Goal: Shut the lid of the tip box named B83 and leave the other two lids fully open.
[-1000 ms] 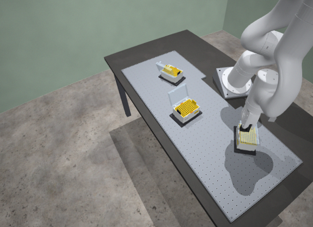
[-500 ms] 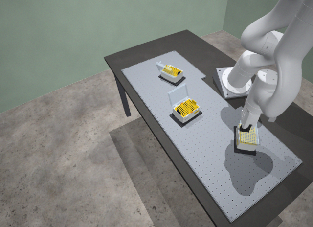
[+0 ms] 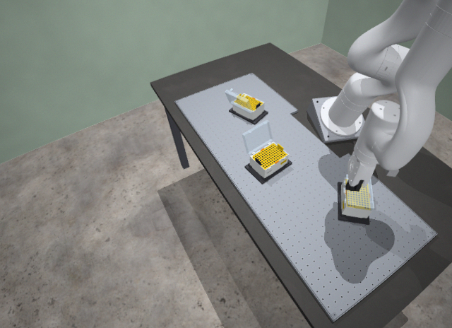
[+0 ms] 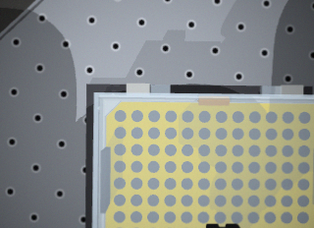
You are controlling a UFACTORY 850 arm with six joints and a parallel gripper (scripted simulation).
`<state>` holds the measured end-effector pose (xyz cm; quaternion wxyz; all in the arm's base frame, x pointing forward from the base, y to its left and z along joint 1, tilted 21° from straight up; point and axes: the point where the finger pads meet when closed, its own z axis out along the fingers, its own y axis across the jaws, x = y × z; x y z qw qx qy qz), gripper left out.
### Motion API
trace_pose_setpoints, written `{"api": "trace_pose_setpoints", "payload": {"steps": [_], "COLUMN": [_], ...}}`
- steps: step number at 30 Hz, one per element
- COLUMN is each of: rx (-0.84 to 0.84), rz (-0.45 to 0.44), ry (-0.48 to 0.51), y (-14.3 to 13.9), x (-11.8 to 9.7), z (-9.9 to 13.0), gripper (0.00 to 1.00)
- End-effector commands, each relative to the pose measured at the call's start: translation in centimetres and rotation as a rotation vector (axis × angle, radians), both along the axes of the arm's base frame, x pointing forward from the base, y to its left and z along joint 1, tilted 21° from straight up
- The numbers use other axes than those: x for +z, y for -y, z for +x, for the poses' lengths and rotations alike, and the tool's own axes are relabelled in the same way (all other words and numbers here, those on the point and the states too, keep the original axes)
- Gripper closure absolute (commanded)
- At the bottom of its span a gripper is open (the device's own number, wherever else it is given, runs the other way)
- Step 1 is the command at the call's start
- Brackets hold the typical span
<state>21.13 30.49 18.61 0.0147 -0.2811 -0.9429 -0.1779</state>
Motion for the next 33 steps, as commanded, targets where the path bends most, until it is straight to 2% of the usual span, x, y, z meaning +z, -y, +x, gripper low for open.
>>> {"api": "trace_pose_setpoints", "payload": {"steps": [1,18,33], "rx": [0.0,0.0,0.0], "rz": [0.001,0.001,0.001], "ry": [0.001,0.001,0.001], "y": [-0.1,-0.1,0.6], "x": [0.0,-0.1,1.9], "z": [0.0,0.0,-0.1], "gripper": [1.0,1.0,1.0]}}
